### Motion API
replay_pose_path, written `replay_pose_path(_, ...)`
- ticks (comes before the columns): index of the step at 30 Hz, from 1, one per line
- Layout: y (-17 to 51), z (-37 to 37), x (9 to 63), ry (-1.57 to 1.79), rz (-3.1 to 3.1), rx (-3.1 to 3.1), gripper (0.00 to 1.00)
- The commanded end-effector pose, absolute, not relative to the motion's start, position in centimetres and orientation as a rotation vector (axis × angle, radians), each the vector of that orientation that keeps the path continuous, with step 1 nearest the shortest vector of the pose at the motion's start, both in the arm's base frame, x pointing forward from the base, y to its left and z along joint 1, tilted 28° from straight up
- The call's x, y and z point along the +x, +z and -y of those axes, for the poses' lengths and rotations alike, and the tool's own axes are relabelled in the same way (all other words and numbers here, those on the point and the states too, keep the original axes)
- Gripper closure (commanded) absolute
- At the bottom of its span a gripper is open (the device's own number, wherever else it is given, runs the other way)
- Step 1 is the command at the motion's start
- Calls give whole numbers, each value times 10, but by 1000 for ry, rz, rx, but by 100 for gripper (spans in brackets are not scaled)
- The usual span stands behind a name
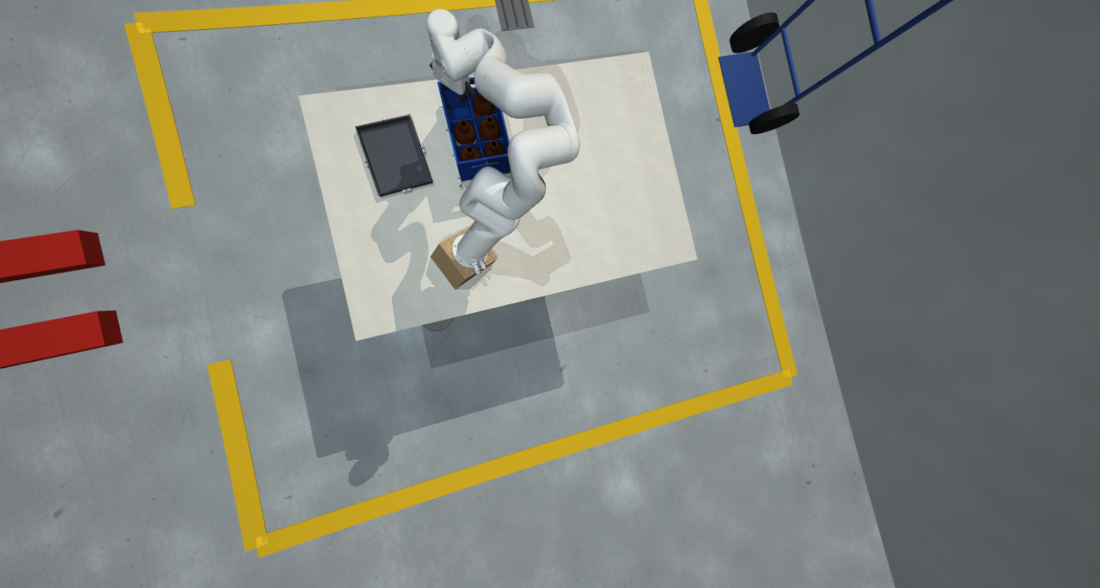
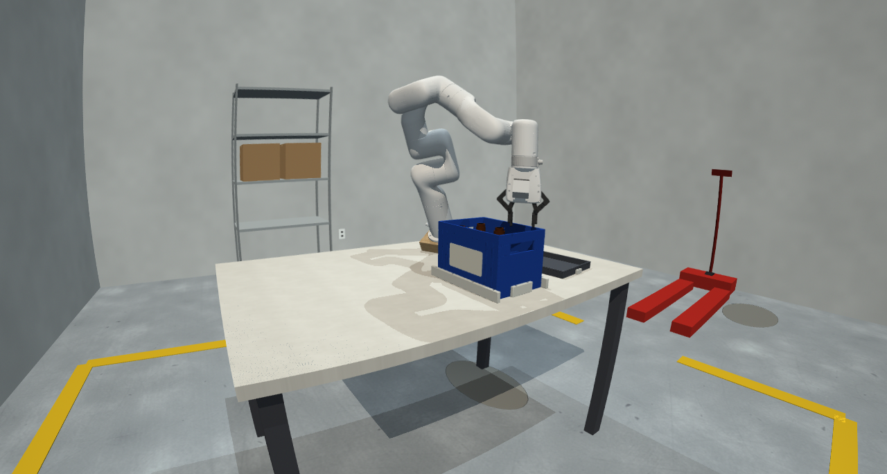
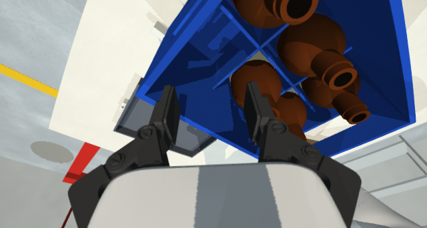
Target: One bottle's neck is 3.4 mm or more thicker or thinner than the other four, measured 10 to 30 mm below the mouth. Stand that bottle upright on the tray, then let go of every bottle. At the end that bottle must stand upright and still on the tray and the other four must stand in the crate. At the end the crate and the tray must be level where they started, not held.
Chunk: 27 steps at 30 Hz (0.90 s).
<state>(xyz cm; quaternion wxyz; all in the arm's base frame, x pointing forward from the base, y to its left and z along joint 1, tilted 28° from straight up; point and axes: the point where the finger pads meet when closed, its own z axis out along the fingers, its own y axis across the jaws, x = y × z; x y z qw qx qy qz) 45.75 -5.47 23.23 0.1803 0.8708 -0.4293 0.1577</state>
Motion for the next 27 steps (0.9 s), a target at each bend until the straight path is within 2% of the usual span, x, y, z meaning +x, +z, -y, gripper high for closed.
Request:
replay_pose_path(1,234,54,459,451,1211,2462,35)
replay_pose_path(27,222,60,460,451,1211,2462,35)
